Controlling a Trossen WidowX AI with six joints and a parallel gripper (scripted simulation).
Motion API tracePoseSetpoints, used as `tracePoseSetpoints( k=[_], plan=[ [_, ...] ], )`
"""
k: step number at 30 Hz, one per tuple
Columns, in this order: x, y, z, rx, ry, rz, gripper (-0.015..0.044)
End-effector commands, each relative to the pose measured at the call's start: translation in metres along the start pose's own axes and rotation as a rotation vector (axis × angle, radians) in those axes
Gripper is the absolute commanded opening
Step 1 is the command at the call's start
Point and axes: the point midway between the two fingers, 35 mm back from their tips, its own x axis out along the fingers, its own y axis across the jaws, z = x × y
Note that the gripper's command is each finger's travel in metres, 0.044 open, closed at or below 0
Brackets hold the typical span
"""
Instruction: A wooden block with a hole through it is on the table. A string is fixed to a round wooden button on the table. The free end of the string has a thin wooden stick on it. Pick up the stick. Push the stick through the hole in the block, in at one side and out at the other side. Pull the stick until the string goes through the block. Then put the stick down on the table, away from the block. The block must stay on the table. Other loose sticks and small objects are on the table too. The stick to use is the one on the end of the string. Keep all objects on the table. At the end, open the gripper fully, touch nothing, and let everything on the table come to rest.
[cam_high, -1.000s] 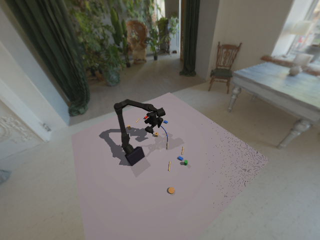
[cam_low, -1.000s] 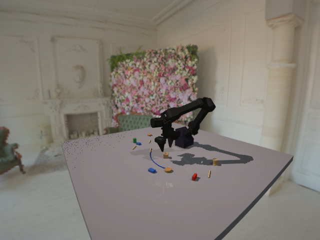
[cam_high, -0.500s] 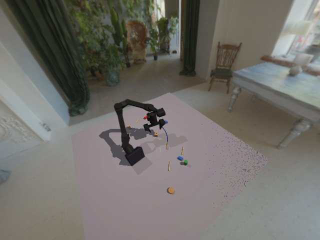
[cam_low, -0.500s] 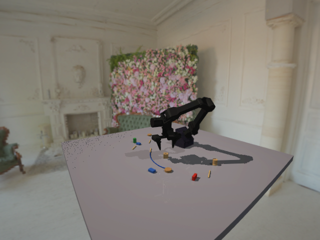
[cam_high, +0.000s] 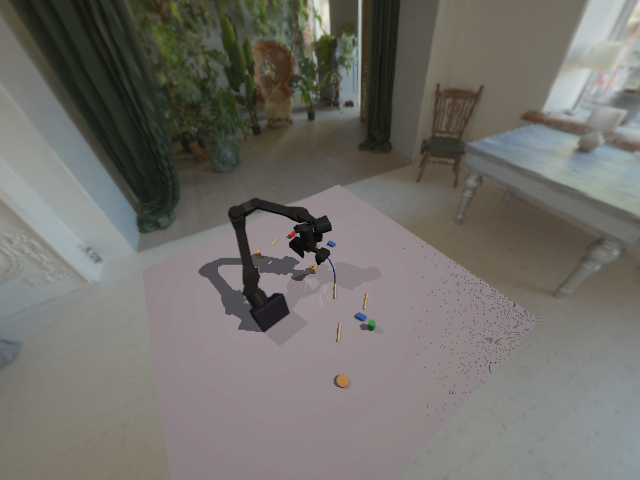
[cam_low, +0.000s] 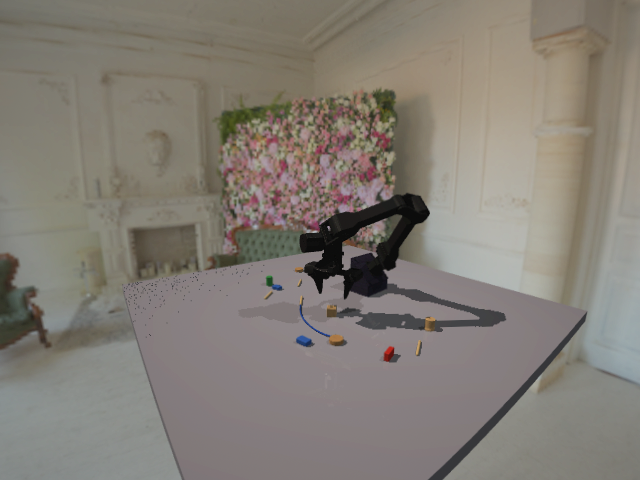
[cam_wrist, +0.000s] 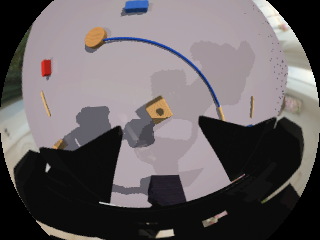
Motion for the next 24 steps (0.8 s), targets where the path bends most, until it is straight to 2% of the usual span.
tracePoseSetpoints(
  k=[1, 6, 21, 24],
  plan=[
    [-0.0073, -0.0032, 0.0012, 0.871, 0.001, -0.003, 0.044],
    [-0.0088, -0.004, 0.001, 1.122, 0.0, -0.003, 0.044],
    [-0.0088, -0.004, 0.001, 1.131, 0.0, -0.003, 0.044],
    [-0.0088, -0.004, 0.001, 1.131, 0.0, -0.003, 0.0361]
  ],
)
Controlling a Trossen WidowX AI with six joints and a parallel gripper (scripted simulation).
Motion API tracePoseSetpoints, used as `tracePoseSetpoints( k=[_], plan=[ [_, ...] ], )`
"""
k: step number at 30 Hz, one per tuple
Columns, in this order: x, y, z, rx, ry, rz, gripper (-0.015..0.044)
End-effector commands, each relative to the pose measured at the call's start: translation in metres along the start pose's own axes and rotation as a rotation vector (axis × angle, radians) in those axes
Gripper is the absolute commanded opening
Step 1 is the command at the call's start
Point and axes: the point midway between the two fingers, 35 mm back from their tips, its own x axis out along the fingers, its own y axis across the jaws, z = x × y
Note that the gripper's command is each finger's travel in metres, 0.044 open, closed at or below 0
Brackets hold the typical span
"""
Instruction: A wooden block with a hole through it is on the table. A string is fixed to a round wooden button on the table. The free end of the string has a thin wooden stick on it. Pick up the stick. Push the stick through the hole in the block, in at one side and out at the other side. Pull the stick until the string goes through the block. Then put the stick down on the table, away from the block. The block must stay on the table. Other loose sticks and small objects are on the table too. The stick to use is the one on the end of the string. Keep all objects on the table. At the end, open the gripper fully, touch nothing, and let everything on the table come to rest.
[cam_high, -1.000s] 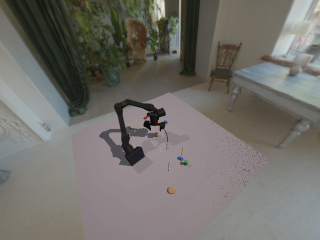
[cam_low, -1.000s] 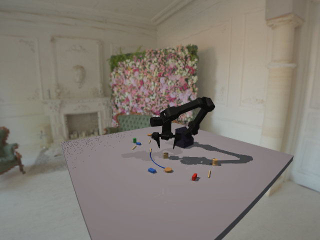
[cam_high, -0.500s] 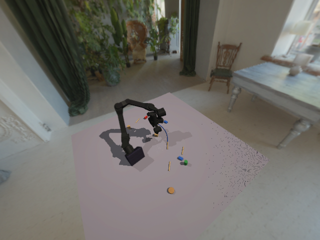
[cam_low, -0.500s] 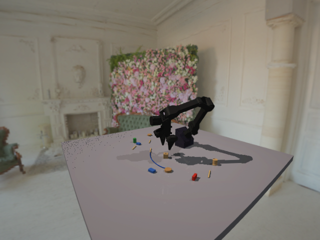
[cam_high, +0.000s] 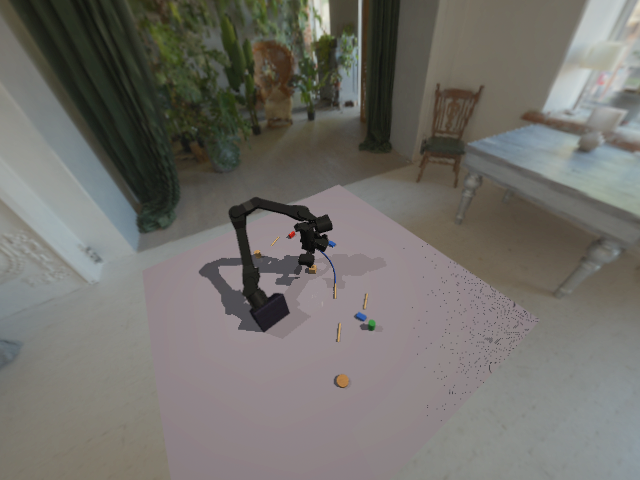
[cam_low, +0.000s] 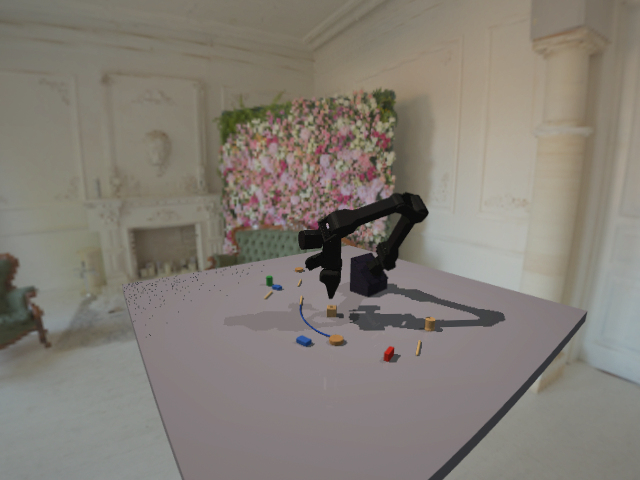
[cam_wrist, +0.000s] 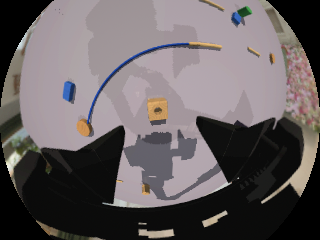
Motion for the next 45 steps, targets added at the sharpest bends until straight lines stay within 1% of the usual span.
tracePoseSetpoints(
  k=[1, 4, 5, 16, 45],
  plan=[
    [-0.001, 0.0, 0.0, 0.011, -0.002, -0.005, 0.0335],
    [-0.001, 0.0, 0.0, 0.011, -0.002, -0.005, 0.0256],
    [-0.001, 0.0, 0.0, 0.011, -0.002, -0.005, 0.024],
    [0.002, 0.0, 0.001, 0.011, -0.003, -0.005, 0.024],
    [0.049, 0.0, 0.001, 0.011, -0.002, -0.004, 0.024]
  ],
)
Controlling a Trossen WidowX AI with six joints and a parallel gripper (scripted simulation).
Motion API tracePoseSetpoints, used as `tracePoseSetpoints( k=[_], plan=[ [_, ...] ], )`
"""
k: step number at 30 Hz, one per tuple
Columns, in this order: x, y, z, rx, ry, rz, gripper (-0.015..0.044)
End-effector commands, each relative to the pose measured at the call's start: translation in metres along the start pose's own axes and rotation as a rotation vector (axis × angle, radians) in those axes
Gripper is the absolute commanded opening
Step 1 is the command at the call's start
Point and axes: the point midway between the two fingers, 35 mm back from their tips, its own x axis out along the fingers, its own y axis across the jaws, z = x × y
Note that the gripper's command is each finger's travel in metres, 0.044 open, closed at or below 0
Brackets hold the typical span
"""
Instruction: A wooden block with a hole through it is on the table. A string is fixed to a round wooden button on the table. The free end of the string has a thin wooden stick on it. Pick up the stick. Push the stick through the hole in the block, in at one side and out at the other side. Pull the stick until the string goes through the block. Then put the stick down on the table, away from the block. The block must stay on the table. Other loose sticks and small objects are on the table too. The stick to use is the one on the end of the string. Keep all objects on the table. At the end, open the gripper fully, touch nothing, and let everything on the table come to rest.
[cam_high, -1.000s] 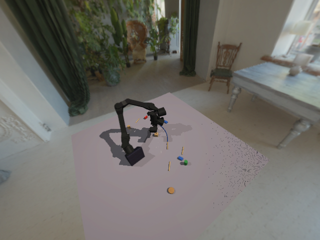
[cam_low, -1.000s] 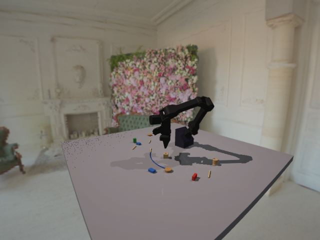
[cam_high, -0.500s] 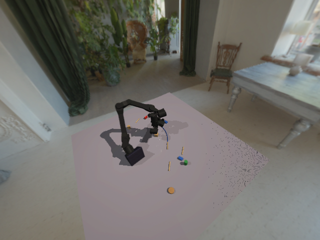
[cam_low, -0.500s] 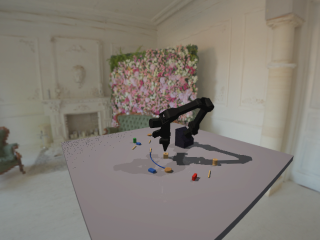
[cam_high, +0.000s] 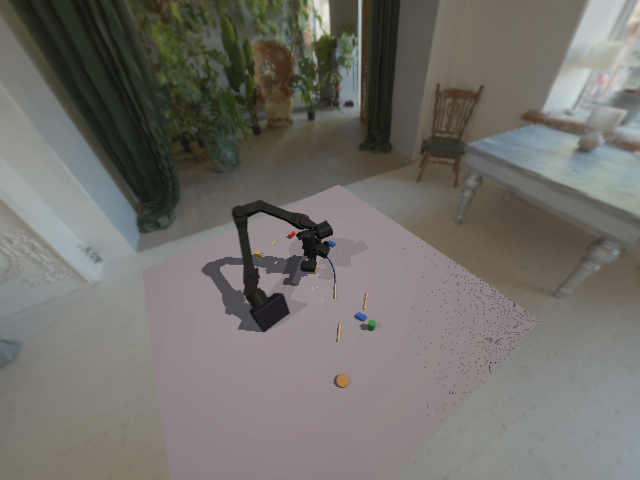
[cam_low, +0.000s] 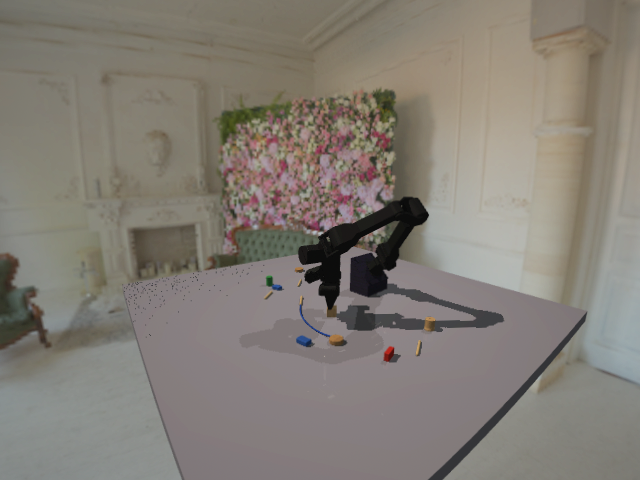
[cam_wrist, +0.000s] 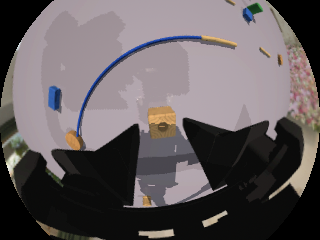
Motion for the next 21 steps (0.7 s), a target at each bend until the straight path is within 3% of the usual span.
tracePoseSetpoints(
  k=[1, 14, 21],
  plan=[
    [0.0076, -0.0017, -0.002, 0.009, 0.009, 0.002, 0.024],
    [0.0162, -0.002, -0.003, 0.009, 0.01, 0.002, 0.024],
    [0.015, -0.0012, -0.0021, 0.001, 0.004, -0.001, 0.0076]
  ],
)
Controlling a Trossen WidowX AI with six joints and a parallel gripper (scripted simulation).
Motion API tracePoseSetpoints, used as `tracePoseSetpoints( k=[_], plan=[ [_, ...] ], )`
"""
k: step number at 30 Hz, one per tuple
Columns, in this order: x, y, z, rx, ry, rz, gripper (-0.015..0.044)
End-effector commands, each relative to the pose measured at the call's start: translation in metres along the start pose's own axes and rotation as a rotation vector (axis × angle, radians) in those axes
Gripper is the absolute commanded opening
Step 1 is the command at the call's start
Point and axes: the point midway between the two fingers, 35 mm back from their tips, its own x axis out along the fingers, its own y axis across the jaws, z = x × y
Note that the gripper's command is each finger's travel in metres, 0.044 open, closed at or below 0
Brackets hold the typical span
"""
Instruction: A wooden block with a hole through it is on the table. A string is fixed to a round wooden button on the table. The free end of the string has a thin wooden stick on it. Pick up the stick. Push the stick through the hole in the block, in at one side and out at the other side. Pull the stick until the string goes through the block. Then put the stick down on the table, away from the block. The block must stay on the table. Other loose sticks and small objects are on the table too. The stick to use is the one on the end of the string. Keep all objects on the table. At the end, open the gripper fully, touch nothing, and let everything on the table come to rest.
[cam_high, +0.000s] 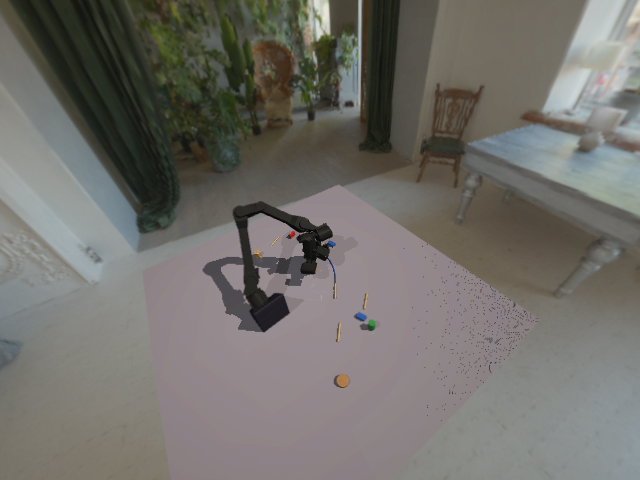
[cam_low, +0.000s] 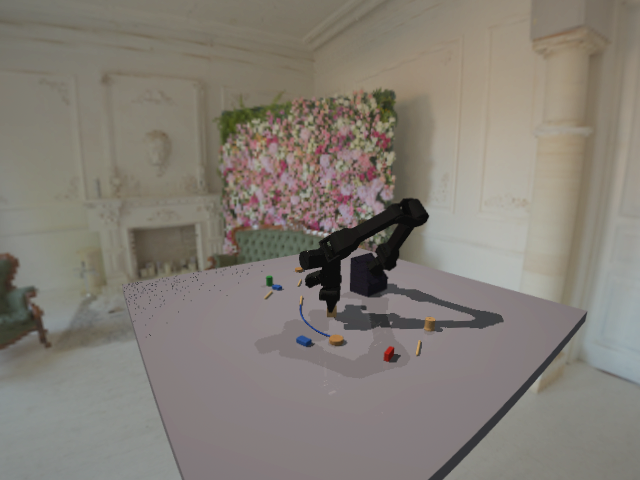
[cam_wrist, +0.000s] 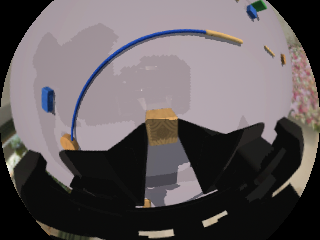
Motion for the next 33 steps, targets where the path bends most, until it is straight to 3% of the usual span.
tracePoseSetpoints(
  k=[1, 5, 7, 33],
  plan=[
    [0.0, 0.0, 0.0, -0.001, 0.0, 0.0, 0.0069],
    [0.0, 0.0, 0.0, -0.001, 0.0, 0.0, 0.0043],
    [0.0, 0.0, 0.0, -0.001, 0.0, 0.0, 0.0],
    [-0.015, 0.0, 0.0, 0.0, -0.001, 0.0, 0.0]
  ],
)
